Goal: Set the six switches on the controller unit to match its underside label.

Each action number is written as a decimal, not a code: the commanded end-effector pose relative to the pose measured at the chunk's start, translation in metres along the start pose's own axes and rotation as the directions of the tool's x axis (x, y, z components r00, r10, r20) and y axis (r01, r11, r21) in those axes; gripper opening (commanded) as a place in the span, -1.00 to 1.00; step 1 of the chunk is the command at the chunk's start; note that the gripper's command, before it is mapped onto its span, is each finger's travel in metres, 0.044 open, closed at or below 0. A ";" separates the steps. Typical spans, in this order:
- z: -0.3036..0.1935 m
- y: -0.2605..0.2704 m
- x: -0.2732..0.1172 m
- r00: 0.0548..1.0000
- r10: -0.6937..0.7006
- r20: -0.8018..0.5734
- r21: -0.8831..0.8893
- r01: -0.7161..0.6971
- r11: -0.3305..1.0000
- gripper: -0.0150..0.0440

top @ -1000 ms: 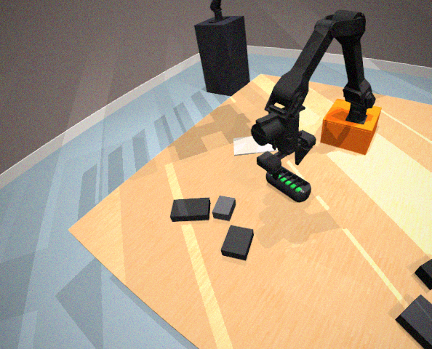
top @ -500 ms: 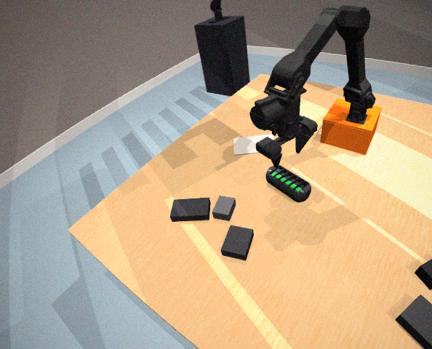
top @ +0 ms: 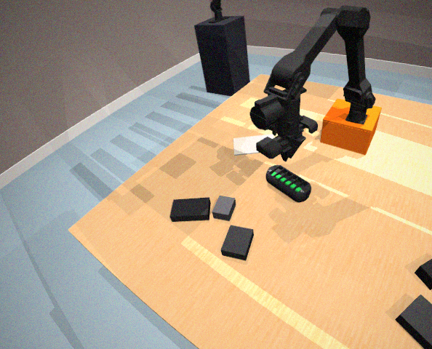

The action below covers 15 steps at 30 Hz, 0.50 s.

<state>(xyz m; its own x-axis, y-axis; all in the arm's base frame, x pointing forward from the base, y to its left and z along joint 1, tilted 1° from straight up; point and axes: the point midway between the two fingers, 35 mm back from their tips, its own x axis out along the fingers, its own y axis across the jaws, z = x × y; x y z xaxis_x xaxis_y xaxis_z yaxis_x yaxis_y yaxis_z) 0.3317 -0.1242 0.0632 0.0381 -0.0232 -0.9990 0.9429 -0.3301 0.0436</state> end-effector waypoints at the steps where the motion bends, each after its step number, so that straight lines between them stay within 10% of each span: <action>1: 0.000 0.001 -0.002 1.000 0.005 0.000 0.001 -0.005 1.000 -0.49; 15: 0.000 0.000 0.000 1.000 0.001 0.000 0.000 -0.001 1.000 -0.31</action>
<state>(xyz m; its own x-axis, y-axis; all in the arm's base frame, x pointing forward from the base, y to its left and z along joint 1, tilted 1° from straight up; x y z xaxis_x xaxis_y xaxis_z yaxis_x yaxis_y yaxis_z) 0.3319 -0.1242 0.0634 0.0389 -0.0234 -0.9990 0.9428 -0.3303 0.0444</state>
